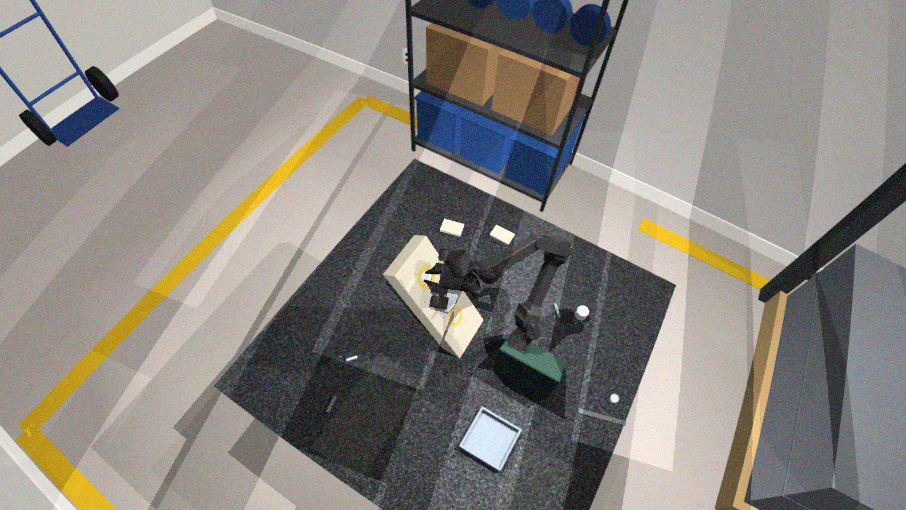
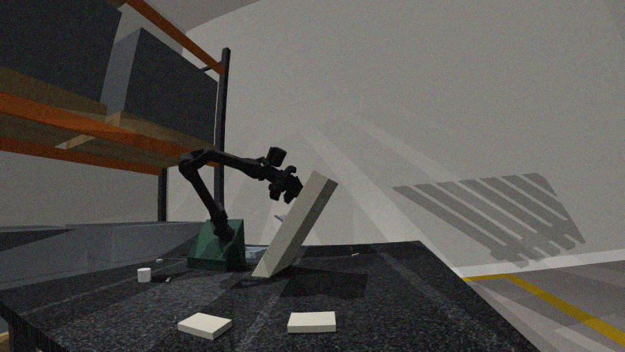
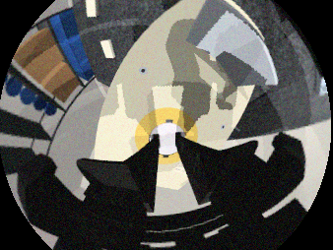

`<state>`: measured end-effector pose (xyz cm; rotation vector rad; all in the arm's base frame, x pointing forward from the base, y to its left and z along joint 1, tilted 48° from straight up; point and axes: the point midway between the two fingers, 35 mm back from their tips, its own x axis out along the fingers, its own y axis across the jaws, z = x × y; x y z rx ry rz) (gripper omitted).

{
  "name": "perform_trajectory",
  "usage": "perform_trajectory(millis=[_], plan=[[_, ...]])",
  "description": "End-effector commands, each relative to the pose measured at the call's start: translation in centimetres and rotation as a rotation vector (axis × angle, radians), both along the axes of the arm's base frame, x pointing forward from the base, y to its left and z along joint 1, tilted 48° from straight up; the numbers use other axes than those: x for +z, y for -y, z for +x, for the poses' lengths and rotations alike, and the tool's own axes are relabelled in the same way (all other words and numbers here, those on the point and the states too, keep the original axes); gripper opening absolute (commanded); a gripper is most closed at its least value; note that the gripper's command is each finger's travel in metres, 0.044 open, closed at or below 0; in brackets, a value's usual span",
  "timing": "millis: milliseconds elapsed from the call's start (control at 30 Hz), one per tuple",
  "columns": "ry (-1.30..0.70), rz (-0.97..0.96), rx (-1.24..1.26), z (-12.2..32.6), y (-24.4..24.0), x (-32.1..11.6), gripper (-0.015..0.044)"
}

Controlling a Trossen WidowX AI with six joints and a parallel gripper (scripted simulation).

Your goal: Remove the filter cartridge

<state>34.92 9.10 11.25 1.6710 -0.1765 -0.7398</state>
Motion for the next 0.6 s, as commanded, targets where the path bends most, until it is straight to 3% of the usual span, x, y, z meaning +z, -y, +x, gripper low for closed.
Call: perform_trajectory(millis=[0,567], plan=[[-0.007,-0.002,0.004,0.20,0.13,-0.24,0.0108],[-0.007,-0.002,0.004,0.64,0.42,-0.44,0.0108]])
